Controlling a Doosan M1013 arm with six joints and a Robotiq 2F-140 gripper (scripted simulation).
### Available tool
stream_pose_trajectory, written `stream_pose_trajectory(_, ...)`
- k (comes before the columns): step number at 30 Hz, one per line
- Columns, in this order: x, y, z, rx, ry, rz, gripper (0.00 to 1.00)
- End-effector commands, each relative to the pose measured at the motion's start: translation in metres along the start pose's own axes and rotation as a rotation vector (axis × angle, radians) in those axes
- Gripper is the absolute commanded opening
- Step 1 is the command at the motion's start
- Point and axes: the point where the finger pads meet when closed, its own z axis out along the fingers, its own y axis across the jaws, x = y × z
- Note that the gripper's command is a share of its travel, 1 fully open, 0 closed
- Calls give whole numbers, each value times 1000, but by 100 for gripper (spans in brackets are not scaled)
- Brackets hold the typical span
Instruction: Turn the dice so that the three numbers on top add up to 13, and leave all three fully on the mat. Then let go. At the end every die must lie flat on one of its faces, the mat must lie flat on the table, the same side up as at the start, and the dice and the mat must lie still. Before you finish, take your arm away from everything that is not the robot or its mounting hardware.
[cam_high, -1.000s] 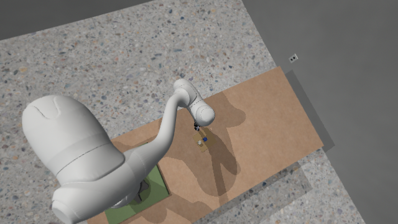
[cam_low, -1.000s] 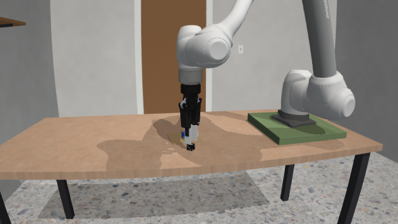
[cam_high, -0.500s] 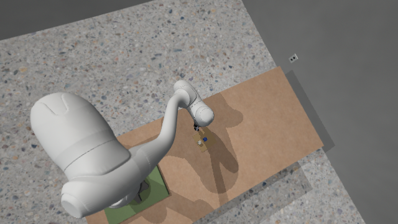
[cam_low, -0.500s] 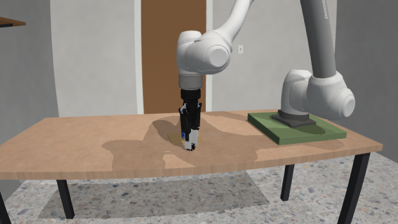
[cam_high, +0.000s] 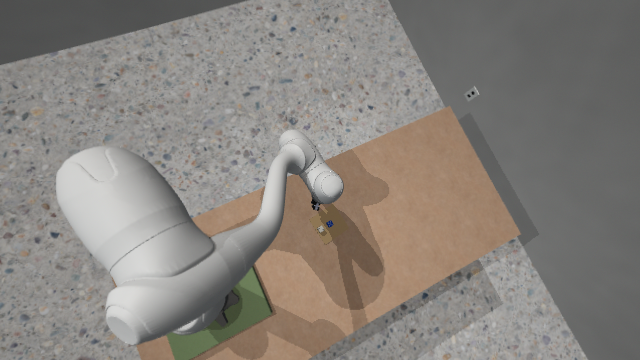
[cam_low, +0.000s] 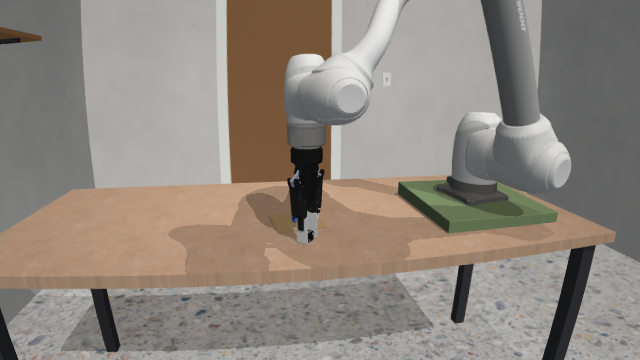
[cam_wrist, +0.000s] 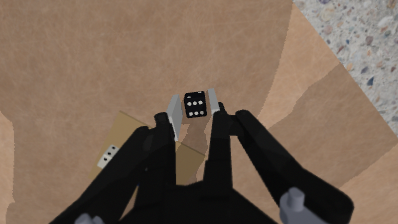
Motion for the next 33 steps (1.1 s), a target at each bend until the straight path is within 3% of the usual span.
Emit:
stream_pose_trajectory(1,0,0,0,0,0,0,25)
stream_pose_trajectory(29,0,0,0,0,0,0,25)
stream_pose_trajectory(30,0,0,0,0,0,0,13)
stream_pose_trajectory(33,0,0,0,0,0,0,13)
